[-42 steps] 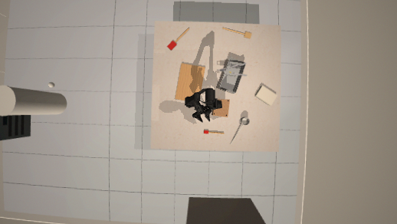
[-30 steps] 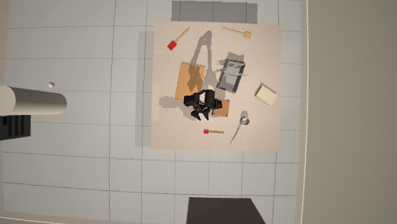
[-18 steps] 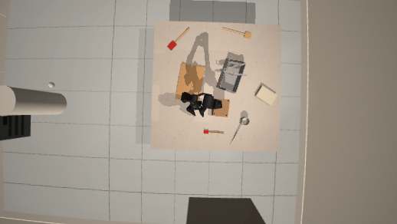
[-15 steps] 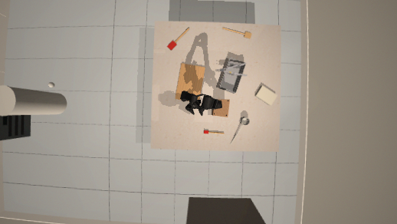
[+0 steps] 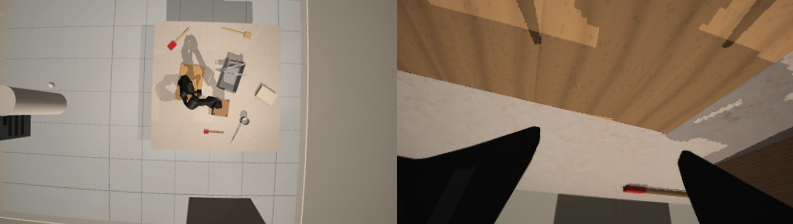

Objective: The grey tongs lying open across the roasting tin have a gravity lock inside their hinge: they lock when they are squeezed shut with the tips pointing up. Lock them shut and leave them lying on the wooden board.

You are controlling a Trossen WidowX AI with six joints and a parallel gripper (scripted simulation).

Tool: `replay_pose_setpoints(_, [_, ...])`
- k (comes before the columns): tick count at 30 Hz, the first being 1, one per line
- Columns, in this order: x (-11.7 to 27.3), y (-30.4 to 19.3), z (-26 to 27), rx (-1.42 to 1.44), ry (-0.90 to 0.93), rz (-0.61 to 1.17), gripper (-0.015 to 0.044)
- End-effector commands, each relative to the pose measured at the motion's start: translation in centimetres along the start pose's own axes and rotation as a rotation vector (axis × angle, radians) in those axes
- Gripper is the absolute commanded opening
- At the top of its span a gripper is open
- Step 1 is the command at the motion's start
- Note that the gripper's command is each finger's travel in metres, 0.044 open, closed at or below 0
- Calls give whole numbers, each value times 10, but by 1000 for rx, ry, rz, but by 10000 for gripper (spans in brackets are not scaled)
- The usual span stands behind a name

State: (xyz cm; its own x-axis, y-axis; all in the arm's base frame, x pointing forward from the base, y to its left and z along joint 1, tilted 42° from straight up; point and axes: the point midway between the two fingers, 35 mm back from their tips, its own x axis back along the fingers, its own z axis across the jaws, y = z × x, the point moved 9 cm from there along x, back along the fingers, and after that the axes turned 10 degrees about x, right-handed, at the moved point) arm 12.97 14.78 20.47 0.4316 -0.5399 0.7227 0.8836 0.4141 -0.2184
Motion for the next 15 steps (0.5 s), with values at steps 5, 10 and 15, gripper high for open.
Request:
replay_pose_setpoints(5, [47, 54, -31, 239, -30, -240, 440])
replay_pose_setpoints(10, [69, 77, -61, 353, -60, -287, 440])
replay_pose_setpoints(15, [105, 104, -124, 604, -139, -344, 440])
